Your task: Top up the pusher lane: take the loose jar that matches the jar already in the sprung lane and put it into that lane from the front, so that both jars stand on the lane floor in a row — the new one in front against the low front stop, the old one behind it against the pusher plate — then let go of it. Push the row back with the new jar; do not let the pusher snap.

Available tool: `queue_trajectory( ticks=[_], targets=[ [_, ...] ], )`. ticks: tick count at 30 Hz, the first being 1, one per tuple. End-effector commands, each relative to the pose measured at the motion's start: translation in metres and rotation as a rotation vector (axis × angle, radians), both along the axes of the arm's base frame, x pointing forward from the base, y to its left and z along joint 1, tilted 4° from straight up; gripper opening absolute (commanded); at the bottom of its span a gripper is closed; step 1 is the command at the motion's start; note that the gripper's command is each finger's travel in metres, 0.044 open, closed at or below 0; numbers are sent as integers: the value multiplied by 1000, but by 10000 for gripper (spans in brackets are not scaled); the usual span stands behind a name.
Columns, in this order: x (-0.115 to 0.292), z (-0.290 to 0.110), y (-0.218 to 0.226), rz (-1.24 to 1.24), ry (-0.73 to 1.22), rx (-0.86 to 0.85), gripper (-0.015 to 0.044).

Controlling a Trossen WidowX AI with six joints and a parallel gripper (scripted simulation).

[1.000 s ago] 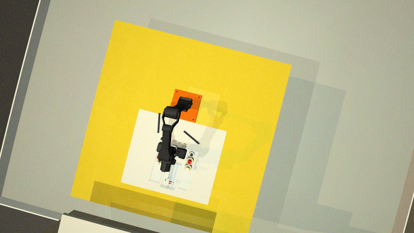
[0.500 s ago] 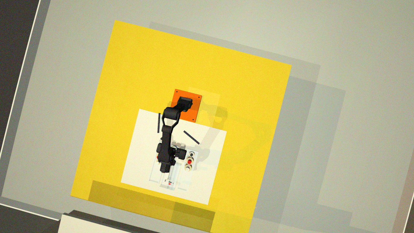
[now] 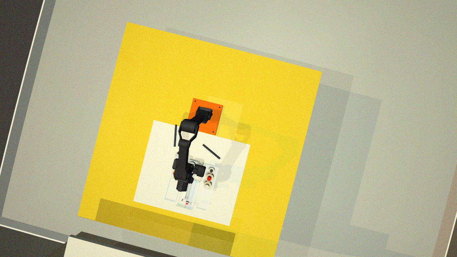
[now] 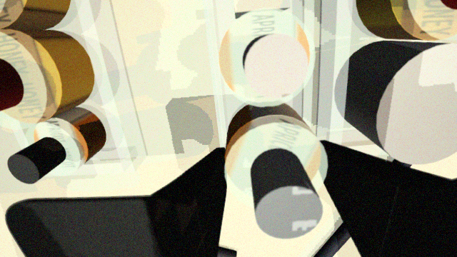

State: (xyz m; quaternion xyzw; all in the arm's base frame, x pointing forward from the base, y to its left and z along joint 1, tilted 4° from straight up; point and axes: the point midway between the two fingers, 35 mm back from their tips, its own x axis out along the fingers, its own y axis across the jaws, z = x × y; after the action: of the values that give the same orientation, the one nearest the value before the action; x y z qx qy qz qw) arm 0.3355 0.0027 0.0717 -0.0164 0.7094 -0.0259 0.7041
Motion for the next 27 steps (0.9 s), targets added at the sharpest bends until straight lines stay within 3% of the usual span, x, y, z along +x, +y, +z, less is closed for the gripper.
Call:
queue_trajectory(
  ticks=[1, 27],
  targets=[
    [8, -1, 0, 6, -16, -3, 0],
    [11, 2, 0, 6, -16, -3, 0]
  ],
)
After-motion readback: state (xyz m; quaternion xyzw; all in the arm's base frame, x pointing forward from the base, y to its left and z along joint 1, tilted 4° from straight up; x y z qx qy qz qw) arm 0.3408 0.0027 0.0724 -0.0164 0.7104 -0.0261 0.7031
